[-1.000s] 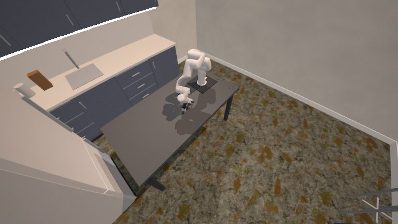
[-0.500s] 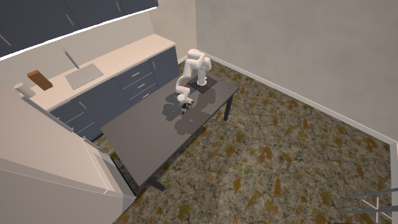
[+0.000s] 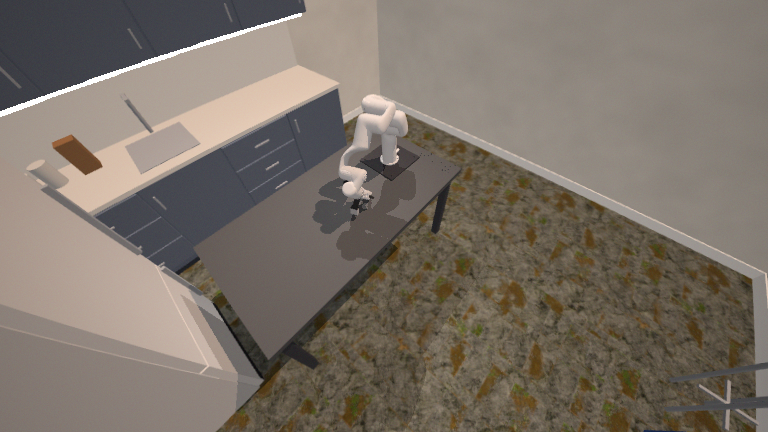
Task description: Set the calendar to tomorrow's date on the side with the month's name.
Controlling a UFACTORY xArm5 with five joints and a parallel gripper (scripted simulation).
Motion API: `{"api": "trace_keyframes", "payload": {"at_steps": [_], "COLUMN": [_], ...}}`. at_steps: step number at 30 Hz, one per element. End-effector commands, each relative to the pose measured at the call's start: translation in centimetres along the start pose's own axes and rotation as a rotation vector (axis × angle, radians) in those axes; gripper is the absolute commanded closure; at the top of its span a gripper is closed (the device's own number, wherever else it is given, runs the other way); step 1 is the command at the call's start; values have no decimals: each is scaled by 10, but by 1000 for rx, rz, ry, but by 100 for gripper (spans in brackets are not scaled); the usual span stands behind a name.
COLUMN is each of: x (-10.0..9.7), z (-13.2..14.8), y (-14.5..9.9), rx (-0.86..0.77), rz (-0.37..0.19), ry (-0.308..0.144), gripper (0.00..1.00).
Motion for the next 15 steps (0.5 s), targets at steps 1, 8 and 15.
{"api": "trace_keyframes", "payload": {"at_steps": [1,8,15], "x": [-2,-1,0], "z": [0,0,-1], "y": [0,0,1], "rx": [0,0,0], "rz": [4,4,4], "ry": [0,0,0], "gripper": [71,71,71]}}
Point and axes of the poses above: the point where the finger pads meet when closed, its own x axis out along the fingers, its own z axis across the jaws, y = z × x, the point moved 3 cm from there along -x, back along the fingers, and after that the axes turned 5 degrees about x, right-handed, at the moved point
